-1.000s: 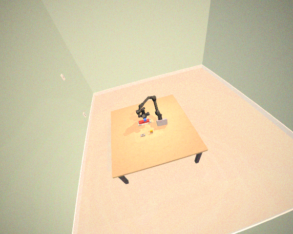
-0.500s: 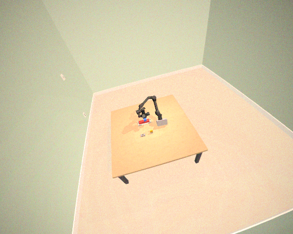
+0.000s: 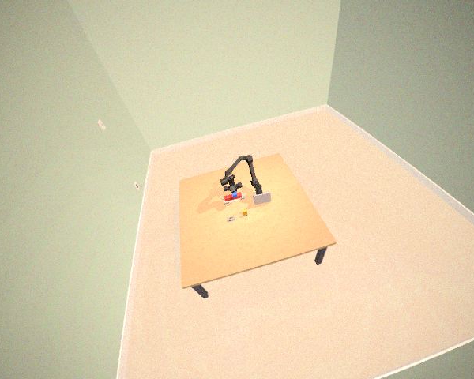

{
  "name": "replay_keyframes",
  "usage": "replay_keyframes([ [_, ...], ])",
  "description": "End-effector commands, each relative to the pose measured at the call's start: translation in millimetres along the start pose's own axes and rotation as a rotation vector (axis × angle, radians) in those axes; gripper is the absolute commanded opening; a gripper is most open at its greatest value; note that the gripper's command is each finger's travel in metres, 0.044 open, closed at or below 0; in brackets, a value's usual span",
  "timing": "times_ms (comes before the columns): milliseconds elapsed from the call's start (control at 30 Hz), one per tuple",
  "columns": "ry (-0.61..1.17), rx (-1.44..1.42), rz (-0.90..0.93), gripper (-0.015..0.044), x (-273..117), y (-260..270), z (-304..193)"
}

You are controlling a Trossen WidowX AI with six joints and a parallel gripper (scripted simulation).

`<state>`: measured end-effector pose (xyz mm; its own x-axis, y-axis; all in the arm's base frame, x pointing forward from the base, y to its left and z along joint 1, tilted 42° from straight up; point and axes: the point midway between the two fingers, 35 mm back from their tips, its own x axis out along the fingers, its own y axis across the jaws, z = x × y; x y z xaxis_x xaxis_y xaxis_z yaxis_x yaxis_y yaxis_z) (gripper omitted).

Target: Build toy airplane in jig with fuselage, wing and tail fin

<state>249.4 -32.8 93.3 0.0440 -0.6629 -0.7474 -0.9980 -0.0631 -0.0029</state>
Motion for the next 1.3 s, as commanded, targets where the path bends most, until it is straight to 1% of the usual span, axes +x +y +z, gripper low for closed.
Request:
replay_keyframes([
  [0, 0.006, -0.006, -0.001, 0.0195, 7.3, -0.1, -0.7],
  [400, 0.008, -0.005, -0.001, 0.0195, 26.1, 0.6, -1.3],
  [533, 0.008, -0.005, -0.001, 0.0195, 27.1, 0.7, -1.3],
  [700, 0.002, 0.0, 0.001, 0.0161, 25.0, 0.9, -0.7],
  [867, 0.002, 0.0, 0.001, 0.003, 25.0, 0.9, -0.7],
  [1267, 0.002, 0.0, 0.001, 0.0345, 25.0, 0.9, -0.7],
])
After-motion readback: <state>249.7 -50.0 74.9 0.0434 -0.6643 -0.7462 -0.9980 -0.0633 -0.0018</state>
